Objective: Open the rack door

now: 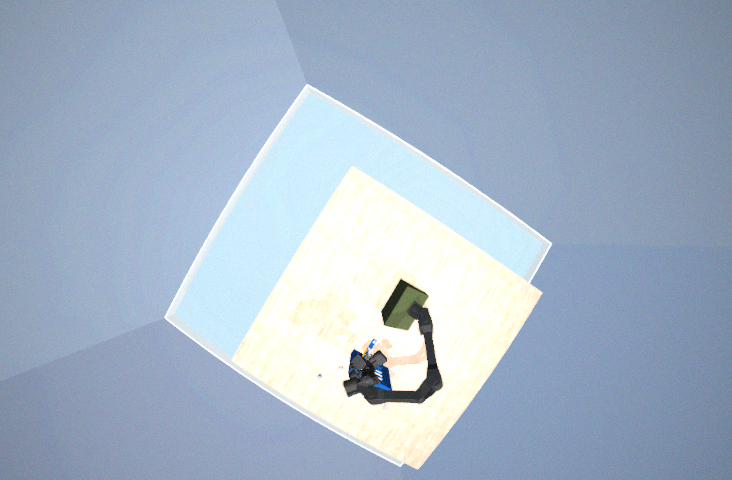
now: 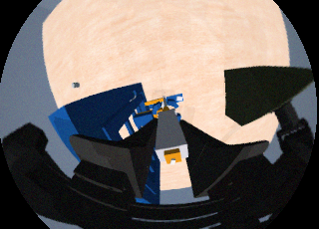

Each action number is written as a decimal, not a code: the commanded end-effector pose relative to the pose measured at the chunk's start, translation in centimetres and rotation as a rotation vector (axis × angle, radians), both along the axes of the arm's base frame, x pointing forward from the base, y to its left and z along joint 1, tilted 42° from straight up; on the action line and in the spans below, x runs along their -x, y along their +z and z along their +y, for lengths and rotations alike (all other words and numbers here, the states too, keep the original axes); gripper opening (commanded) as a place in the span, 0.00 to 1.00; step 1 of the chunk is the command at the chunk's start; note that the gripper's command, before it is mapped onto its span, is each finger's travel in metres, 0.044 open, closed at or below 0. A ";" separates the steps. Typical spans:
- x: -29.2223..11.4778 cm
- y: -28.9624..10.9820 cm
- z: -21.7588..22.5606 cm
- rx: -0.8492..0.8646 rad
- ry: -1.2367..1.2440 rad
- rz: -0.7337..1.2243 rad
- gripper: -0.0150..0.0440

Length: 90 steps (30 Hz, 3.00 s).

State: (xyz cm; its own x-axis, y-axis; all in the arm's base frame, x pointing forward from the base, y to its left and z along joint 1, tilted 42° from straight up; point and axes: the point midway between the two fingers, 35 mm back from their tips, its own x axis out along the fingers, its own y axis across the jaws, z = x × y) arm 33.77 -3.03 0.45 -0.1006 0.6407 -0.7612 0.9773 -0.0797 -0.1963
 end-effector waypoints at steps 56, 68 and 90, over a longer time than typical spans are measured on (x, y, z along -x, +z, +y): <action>0.0 0.0 0.2 -0.233 1.732 -1.471 0.74; 0.0 0.0 0.2 -0.290 2.183 -1.854 0.74; 0.0 0.0 0.2 -0.362 2.765 -2.348 0.74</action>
